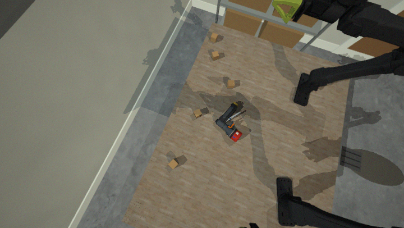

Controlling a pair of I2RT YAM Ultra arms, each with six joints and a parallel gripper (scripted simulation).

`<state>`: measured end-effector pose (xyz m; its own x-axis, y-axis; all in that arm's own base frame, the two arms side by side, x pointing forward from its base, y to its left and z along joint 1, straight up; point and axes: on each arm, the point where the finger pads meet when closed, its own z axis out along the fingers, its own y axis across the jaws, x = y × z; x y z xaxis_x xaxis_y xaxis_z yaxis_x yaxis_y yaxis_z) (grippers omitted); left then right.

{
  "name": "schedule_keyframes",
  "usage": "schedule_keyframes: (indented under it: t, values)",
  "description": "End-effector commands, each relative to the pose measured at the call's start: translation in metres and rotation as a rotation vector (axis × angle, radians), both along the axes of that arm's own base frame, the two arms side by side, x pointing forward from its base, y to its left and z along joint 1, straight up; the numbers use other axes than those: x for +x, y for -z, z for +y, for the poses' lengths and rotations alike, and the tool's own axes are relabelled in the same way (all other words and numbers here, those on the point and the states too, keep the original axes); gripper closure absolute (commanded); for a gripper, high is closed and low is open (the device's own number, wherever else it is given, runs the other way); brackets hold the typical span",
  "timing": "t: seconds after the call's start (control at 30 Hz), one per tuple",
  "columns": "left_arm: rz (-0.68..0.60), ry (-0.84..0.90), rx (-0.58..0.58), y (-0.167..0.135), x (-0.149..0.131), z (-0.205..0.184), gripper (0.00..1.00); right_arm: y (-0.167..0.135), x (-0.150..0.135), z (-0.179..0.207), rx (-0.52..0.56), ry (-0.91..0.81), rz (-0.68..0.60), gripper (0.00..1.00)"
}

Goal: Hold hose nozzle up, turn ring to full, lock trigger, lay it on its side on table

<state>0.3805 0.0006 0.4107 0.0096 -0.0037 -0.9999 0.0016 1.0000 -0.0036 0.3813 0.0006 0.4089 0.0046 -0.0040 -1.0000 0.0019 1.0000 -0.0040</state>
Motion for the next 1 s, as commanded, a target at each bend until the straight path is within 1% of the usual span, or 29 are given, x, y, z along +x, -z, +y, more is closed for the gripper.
schedule_keyframes:
  t: [0.0, 0.2, 0.23, 0.27, 0.3, 0.4, 0.43, 0.57, 0.9, 0.97]
  values:
    - [-0.011, -0.009, 0.001, -0.002, 0.003, 0.004, 0.63, -0.013, -0.007, 0.002, 0.006, -0.009, -0.02, 0.23]
    - [-0.01, -0.009, 0.001, -0.002, 0.003, 0.004, 0.63, -0.013, -0.007, 0.002, 0.005, -0.007, -0.02, 0.23]
    - [-0.01, -0.009, 0.001, -0.002, 0.003, 0.004, 0.63, 0.018, 0.011, 0.011, -0.011, -0.035, 0.066, 0.23]
    - [-0.01, -0.009, 0.001, -0.002, 0.003, 0.004, 0.63, 0.008, 0.008, 0.012, -0.019, -0.04, 0.049, 0.23]
    - [-0.01, -0.009, 0.001, -0.002, 0.003, 0.004, 0.63, 0.016, 0.011, 0.014, -0.028, -0.05, 0.073, 0.23]
    - [-0.01, -0.009, 0.001, -0.002, 0.003, 0.004, 0.63, 0.018, 0.013, 0.018, -0.038, -0.062, 0.087, 0.23]
    - [-0.01, -0.009, 0.001, -0.002, 0.003, 0.004, 0.63, 0.026, 0.015, 0.022, -0.05, -0.077, 0.111, 0.23]
    - [-0.01, -0.009, 0.001, -0.002, 0.003, 0.004, 0.63, 0.039, 0.024, 0.039, -0.096, -0.136, 0.169, 0.23]
    - [-0.01, -0.009, 0.001, -0.002, 0.003, 0.004, 0.63, 0.091, 0.043, 0.087, -0.196, -0.3, 0.346, 0.23]
    - [-0.01, -0.009, 0.001, -0.002, 0.003, 0.004, 0.63, 0.091, 0.043, 0.087, -0.196, -0.3, 0.346, 0.23]
